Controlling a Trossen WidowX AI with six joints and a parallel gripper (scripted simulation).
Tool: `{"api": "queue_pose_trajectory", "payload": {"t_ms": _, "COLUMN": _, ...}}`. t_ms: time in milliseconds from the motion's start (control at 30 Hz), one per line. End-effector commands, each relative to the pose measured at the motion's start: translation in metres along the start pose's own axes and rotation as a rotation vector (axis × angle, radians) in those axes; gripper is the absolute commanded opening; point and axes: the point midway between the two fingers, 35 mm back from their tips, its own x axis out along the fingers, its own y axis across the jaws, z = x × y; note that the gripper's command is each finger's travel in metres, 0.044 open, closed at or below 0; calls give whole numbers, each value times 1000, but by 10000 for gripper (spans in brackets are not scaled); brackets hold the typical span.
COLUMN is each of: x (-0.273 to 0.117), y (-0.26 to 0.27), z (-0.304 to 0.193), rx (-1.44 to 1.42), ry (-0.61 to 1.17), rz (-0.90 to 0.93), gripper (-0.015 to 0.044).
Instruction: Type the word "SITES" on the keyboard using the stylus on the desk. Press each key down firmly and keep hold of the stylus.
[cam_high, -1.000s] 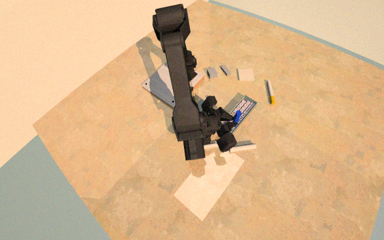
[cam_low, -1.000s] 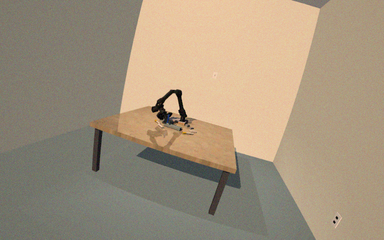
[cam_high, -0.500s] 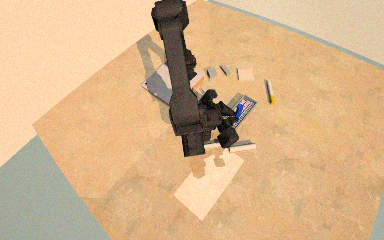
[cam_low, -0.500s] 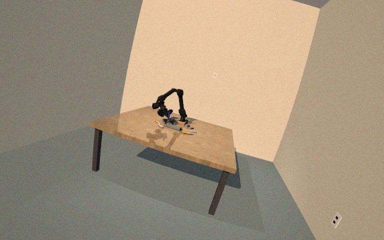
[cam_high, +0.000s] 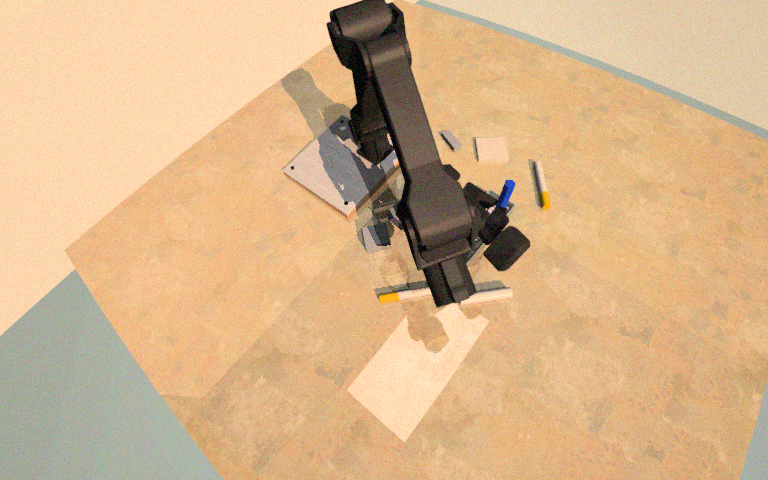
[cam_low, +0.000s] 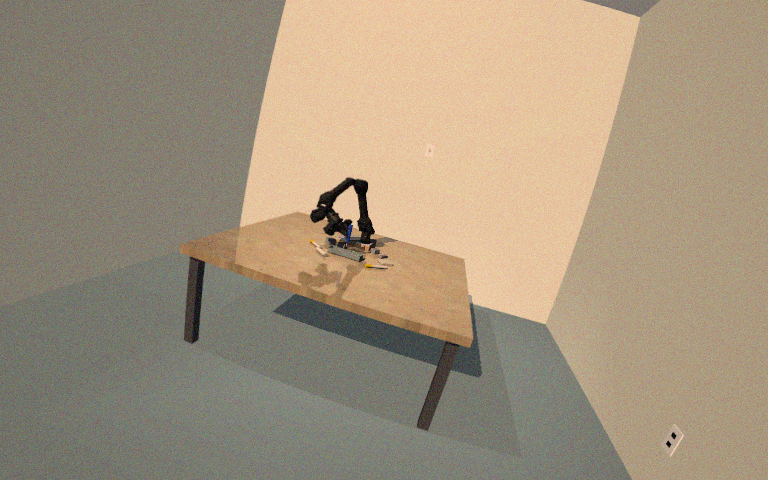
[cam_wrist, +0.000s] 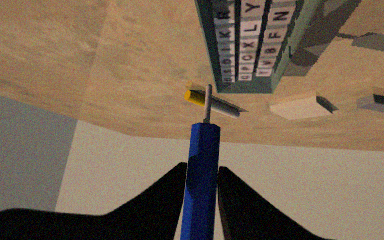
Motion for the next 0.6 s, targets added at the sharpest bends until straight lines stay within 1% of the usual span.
{"api": "queue_pose_trajectory", "payload": {"t_ms": 0, "x": 16, "y": -4, "z": -13, "rx": -48, "ry": 0, "rz": -82, "gripper": 0}}
{"api": "queue_pose_trajectory", "payload": {"t_ms": 233, "x": 41, "y": -13, "z": -35, "rx": -118, "ry": 4, "rz": -207, "gripper": 0}}
{"api": "queue_pose_trajectory", "payload": {"t_ms": 567, "x": 43, "y": -13, "z": -32, "rx": -120, "ry": 4, "rz": -211, "gripper": 0}}
